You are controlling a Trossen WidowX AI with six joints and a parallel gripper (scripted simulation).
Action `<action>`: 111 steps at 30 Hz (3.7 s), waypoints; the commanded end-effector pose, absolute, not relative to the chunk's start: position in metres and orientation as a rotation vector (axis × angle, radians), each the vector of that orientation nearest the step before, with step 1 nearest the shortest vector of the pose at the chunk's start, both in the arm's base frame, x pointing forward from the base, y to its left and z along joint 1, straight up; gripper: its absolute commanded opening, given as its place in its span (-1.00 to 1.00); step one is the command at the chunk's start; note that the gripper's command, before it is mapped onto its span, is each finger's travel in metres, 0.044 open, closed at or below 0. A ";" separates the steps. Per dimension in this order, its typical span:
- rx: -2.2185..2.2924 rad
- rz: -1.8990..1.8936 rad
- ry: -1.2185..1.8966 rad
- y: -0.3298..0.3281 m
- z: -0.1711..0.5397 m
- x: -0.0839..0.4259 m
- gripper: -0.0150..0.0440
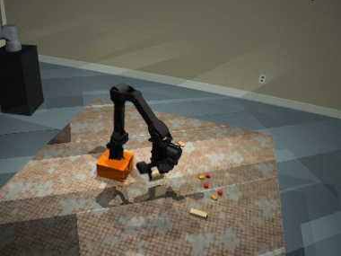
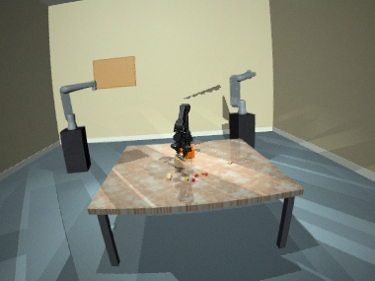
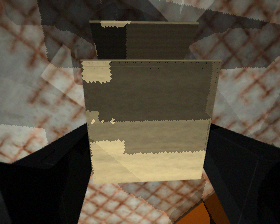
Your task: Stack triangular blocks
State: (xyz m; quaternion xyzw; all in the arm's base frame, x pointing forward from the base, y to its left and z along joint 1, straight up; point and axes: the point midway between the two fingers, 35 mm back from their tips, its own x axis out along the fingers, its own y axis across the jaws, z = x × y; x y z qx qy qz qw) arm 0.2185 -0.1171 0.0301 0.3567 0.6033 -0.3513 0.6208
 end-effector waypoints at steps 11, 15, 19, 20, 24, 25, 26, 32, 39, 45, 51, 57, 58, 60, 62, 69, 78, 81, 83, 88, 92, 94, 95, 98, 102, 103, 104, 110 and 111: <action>0.815 -0.808 1.387 -0.119 0.023 0.219 -0.49; 0.815 -0.808 1.387 -0.120 0.023 0.220 -0.49; 0.815 -0.808 1.387 -0.120 0.023 0.220 -0.49; 0.815 -0.808 1.387 -0.120 0.023 0.220 -0.49; 0.813 -0.808 1.387 -0.121 0.023 0.221 -0.49; 0.811 -0.808 1.386 -0.121 0.023 0.221 -0.49; 0.811 -0.808 1.386 -0.121 0.023 0.221 -0.49; 0.811 -0.808 1.386 -0.121 0.023 0.221 -0.49; 0.811 -0.808 1.386 -0.122 0.019 0.222 -0.49; 0.811 -0.808 1.386 -0.124 0.015 0.223 -0.49; 0.811 -0.808 1.386 -0.125 0.012 0.224 -0.49; 0.810 -0.808 1.386 -0.126 0.008 0.225 -0.49; 0.810 -0.808 1.386 -0.126 0.007 0.225 -0.49; 0.810 -0.808 1.385 -0.127 0.006 0.225 -0.49; 0.810 -0.808 1.385 -0.127 0.005 0.225 -0.49; 0.810 -0.808 1.385 -0.129 0.001 0.225 -0.49; 0.810 -0.808 1.385 -0.129 0.002 0.225 -0.49; 0.809 -0.809 1.385 -0.129 0.001 0.225 -0.49; 0.809 -0.809 1.387 -0.129 0.001 0.225 -0.49; 0.808 -0.809 1.387 -0.129 0.001 0.225 -0.49; 0.808 -0.809 1.387 -0.129 0.001 0.225 -0.49; 0.808 -0.809 1.387 -0.129 0.001 0.225 -0.49; 0.808 -0.809 1.387 -0.129 0.001 0.225 -0.49; 0.808 -0.810 1.387 -0.129 0.000 0.225 -0.49; 0.808 -0.810 1.387 -0.129 0.000 0.225 -0.49; 0.808 -0.810 1.387 -0.129 -0.001 0.225 -0.49; 0.808 -0.810 1.387 -0.129 -0.001 0.225 -0.49; 0.813 -0.809 1.387 -0.129 0.000 0.225 -0.49; 0.812 -0.809 1.387 -0.129 0.000 0.225 -0.49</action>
